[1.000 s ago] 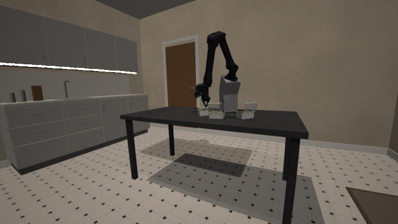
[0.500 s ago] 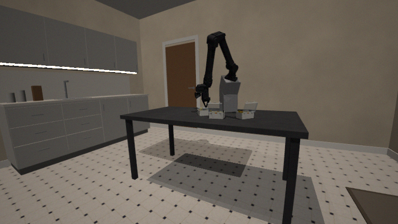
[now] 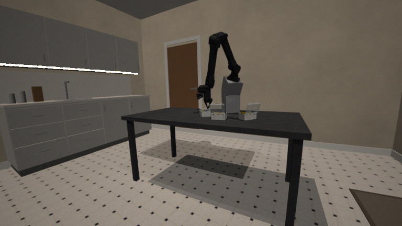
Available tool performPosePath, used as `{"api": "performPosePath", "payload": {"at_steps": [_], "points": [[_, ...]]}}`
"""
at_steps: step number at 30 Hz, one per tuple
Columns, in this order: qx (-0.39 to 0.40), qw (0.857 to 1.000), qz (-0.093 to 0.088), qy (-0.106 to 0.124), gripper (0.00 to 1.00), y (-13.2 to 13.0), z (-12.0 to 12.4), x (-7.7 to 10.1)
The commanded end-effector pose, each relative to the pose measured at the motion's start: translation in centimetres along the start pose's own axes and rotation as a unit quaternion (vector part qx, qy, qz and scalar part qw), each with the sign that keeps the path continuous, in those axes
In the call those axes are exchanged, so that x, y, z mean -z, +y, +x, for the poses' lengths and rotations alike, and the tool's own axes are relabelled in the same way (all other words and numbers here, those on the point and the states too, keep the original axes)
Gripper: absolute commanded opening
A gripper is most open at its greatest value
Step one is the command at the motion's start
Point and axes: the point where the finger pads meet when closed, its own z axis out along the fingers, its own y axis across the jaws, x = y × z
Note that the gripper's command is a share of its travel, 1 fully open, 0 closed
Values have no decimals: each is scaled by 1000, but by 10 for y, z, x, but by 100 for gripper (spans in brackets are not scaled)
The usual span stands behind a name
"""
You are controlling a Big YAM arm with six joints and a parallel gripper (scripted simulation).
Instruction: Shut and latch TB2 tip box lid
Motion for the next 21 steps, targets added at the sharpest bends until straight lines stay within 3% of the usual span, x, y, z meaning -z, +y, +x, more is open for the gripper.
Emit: {"api": "performPosePath", "payload": {"at_steps": [1,20,21], "points": [[0,1000,1,-1,0,-1,2,2],[0,1000,1,-1,0,-1,2,2],[-2,1000,1,-4,0,-4,1,11]]}}
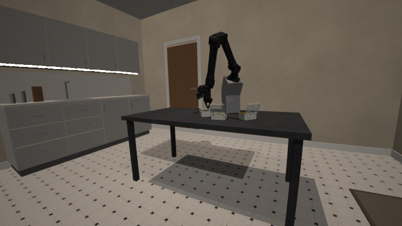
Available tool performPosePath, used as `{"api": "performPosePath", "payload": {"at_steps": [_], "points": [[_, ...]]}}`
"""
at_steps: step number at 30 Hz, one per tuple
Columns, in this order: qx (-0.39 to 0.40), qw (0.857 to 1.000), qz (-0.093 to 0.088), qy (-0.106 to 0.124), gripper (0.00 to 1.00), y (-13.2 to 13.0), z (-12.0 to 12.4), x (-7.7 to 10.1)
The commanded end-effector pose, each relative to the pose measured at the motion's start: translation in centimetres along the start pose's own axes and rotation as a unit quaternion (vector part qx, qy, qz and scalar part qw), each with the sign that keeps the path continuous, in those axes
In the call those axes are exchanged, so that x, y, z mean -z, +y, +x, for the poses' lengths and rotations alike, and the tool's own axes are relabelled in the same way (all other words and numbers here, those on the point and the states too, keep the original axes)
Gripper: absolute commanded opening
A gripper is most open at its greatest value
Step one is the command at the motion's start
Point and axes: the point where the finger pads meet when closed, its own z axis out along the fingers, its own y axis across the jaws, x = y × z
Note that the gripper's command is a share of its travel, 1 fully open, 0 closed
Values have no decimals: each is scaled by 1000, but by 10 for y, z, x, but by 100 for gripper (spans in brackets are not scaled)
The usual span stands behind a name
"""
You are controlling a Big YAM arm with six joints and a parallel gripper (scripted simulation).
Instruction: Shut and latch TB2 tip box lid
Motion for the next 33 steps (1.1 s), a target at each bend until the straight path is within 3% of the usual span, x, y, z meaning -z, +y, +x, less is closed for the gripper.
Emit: {"api": "performPosePath", "payload": {"at_steps": [1,33], "points": [[-2,1000,1,-4,0,-4,1,11],[-1,1000,-1,-7,0,-1,-2,57]]}}
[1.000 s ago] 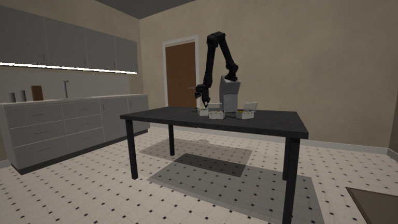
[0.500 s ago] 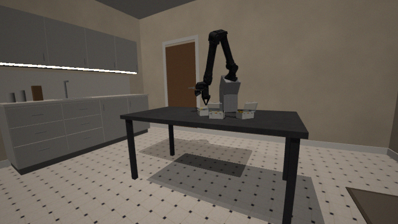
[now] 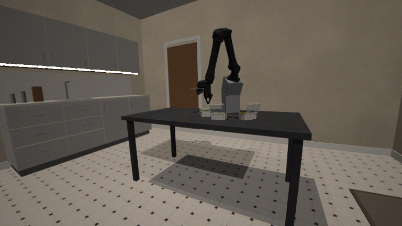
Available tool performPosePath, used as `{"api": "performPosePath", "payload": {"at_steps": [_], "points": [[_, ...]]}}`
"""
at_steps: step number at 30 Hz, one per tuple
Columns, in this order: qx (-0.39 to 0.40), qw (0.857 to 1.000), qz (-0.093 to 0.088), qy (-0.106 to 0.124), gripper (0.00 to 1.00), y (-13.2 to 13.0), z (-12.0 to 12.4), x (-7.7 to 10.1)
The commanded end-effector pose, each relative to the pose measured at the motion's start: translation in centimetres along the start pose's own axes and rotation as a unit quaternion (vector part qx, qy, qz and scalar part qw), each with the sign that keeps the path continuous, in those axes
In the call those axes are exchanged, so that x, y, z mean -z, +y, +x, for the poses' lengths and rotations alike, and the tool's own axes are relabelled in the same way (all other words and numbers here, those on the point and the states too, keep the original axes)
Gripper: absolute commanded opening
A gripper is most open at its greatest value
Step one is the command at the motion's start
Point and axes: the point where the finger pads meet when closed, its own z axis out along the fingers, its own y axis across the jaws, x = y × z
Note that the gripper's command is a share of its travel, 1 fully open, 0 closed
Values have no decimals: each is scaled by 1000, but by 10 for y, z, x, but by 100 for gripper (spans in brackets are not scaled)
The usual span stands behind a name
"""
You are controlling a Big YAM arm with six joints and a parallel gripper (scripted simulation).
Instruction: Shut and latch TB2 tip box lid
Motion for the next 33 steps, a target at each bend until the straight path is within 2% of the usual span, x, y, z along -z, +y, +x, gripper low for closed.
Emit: {"api": "performPosePath", "payload": {"at_steps": [1,33], "points": [[1,1000,-2,-11,0,-2,-5,13],[0,1000,-3,-14,0,-1,-8,13]]}}
